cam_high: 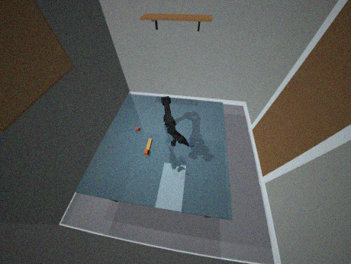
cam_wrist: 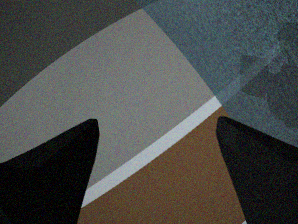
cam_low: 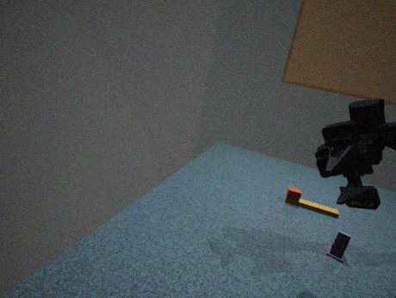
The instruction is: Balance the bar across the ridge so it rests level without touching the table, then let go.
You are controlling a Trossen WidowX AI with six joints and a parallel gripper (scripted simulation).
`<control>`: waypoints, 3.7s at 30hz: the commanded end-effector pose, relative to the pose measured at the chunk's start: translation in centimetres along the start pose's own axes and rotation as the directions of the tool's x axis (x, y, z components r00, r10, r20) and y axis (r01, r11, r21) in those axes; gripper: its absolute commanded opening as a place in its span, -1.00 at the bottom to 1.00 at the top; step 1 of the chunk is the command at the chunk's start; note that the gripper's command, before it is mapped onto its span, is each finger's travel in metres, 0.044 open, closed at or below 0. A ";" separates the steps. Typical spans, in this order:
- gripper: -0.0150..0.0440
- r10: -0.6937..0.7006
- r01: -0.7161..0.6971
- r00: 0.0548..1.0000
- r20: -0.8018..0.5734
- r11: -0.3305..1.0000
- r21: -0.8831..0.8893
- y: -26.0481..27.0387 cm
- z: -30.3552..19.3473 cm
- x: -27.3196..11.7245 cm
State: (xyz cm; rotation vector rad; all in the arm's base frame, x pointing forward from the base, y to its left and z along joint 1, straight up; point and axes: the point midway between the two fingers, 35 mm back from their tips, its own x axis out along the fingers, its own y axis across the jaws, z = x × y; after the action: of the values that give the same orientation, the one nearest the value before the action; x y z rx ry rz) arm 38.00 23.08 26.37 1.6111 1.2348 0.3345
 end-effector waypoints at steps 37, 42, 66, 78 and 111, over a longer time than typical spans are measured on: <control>0.58 -0.663 -0.635 0.495 0.562 0.165 0.754 -10.8 21.2 -22.7; 0.58 -0.749 -0.742 0.413 0.517 0.053 0.669 -12.5 21.3 -26.1; 0.58 -0.817 -0.822 0.347 0.461 -0.028 0.568 -20.5 24.6 -26.3; 0.58 -0.817 -0.822 0.347 0.461 -0.028 0.568 -21.6 25.2 -25.9; -0.20 -0.817 -0.819 0.352 0.457 -0.032 0.573 -22.6 25.7 -25.4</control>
State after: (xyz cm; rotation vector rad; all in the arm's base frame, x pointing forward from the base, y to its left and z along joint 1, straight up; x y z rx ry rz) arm 33.13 -13.56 5.18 2.2336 0.0349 -2.1600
